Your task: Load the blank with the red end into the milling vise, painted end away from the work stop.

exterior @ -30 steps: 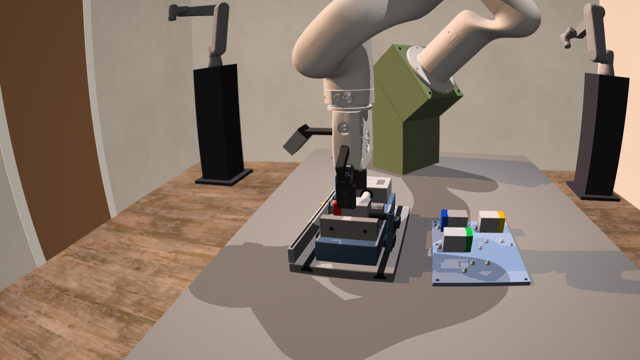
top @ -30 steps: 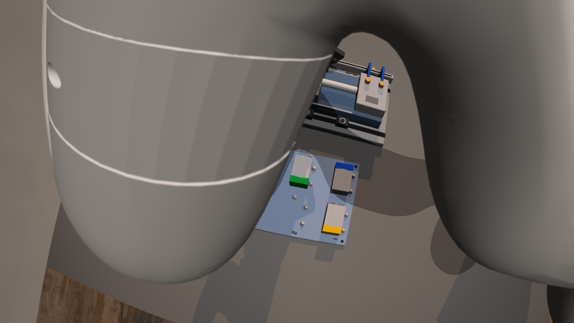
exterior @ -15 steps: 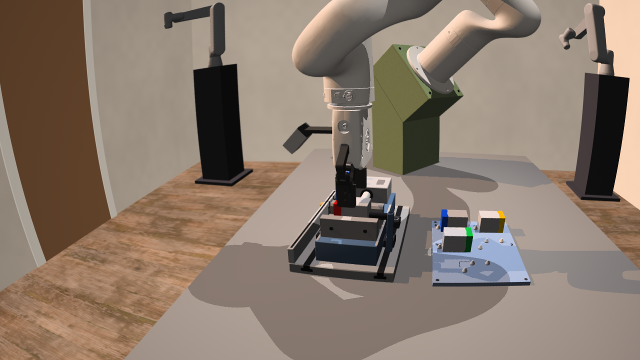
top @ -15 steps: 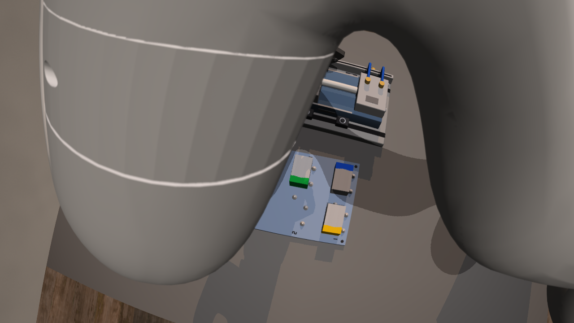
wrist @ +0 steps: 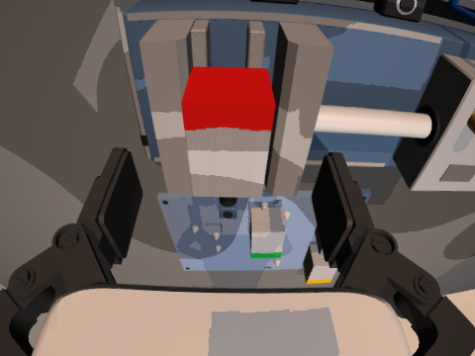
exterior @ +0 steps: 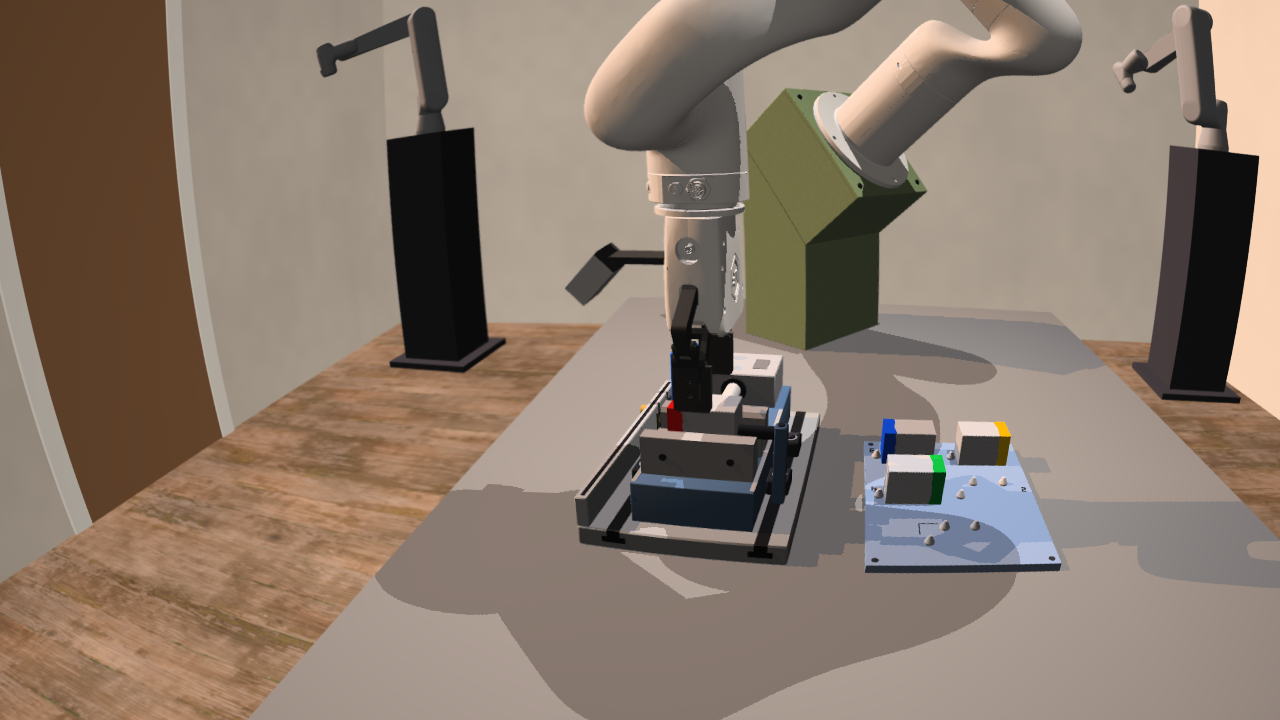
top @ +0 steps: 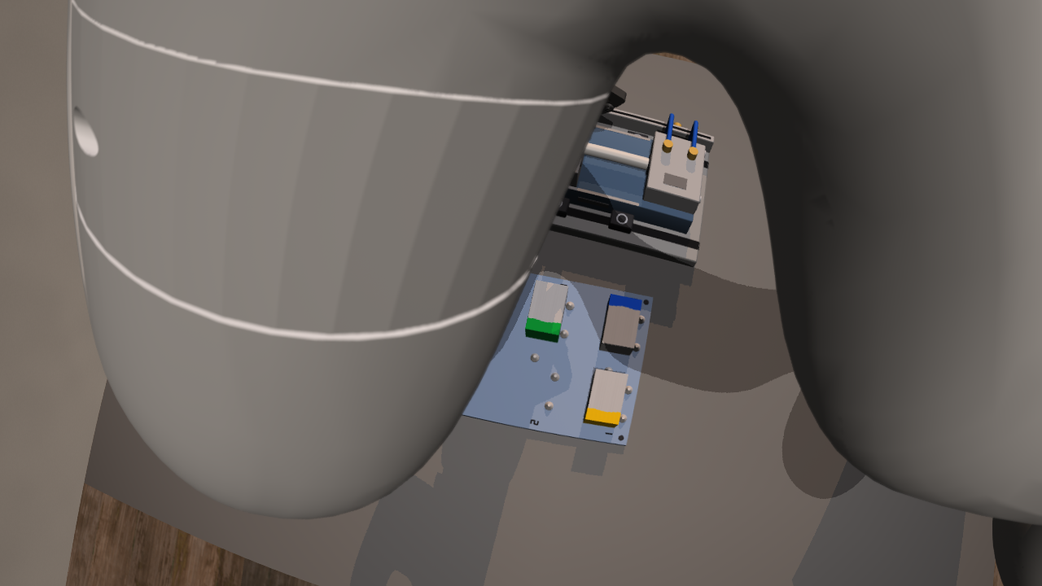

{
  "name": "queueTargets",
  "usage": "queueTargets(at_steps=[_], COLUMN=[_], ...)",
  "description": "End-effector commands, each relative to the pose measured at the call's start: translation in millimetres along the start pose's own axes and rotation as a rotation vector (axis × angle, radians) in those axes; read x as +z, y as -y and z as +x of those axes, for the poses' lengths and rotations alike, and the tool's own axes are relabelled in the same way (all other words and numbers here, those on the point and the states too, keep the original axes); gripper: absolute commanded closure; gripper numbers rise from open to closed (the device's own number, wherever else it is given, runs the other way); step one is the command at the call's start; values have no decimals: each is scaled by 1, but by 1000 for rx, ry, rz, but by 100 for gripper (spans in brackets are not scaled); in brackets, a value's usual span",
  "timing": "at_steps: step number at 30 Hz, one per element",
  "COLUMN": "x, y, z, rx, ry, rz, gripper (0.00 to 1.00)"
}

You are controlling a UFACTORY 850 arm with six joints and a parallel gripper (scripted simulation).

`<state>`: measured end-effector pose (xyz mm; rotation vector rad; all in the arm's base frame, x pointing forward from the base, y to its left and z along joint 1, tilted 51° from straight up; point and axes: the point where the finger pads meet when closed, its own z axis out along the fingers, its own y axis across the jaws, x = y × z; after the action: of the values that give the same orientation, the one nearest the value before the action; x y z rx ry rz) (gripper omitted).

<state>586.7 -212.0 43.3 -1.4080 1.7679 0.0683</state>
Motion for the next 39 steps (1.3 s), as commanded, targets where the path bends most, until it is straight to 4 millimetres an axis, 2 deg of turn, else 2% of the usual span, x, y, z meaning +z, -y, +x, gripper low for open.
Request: queueTargets(at_steps=[1, 28, 38, 39], x=[-2, -7, -67, -67], y=[1, 1, 1, 1], z=[0, 0, 0, 0], rx=[0, 0, 0, 0], ry=[-1, -1, -1, -1], rz=[1, 1, 1, 1], gripper=[0, 0, 0, 0])
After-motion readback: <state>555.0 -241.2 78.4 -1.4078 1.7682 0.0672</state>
